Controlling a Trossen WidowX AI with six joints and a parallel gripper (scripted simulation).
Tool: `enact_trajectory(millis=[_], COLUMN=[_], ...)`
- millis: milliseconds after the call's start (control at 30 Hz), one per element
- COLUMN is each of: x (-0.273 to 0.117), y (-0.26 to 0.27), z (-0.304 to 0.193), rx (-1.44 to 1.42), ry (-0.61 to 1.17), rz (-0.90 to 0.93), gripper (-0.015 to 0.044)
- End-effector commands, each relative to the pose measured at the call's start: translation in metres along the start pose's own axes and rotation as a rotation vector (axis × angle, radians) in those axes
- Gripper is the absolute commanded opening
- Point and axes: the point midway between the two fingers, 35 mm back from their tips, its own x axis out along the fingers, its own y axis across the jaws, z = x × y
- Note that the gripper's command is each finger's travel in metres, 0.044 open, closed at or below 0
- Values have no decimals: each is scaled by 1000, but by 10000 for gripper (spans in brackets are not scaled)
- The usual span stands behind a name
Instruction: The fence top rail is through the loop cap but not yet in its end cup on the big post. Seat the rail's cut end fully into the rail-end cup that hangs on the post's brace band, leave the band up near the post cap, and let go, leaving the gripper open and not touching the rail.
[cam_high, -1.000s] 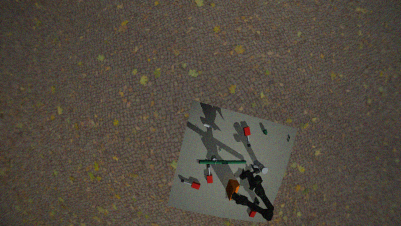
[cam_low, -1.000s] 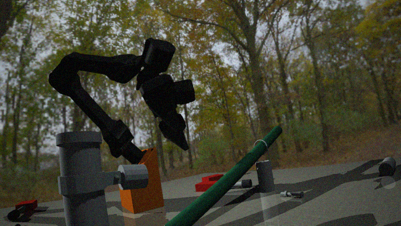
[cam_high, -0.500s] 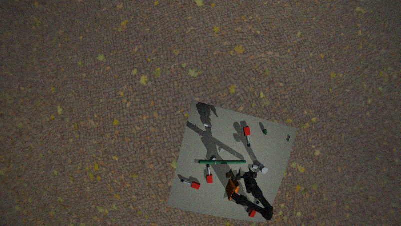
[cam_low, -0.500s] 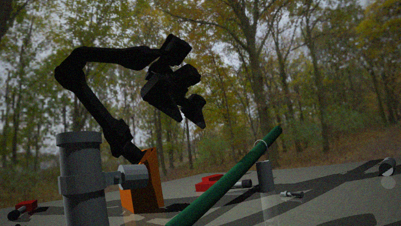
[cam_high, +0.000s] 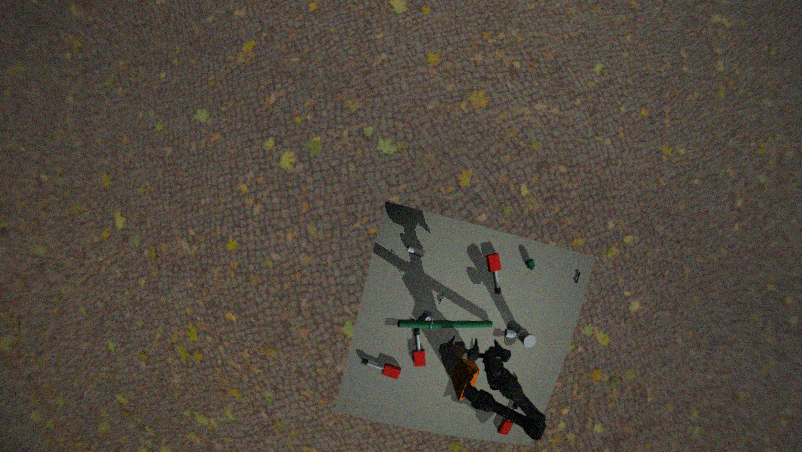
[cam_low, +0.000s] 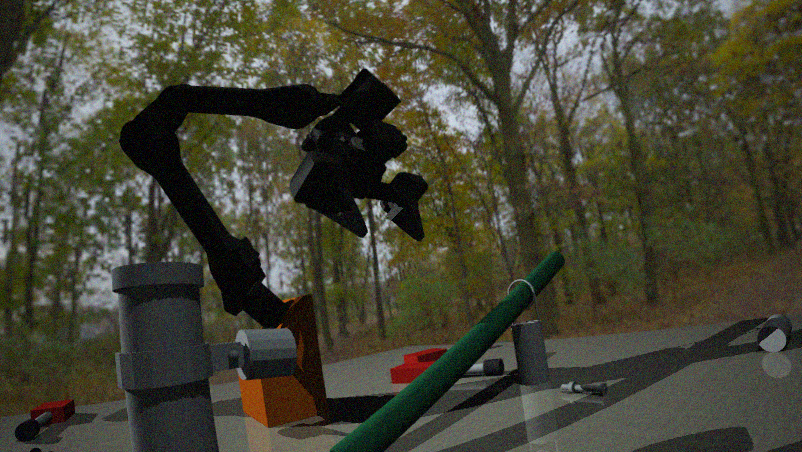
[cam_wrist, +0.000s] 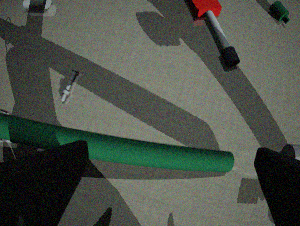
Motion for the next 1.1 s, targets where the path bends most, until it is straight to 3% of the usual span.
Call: enact_trajectory(millis=[0, 200, 433, 1067], x=[12, 46, 81, 94], y=[5, 12, 20, 20], z=[-2, -11, -28, -35], rx=[-194, -809, -1441, -1457], ry=[66, 249, 384, 385], rz=[8, 125, 390, 399], gripper=[440, 440, 440, 440])
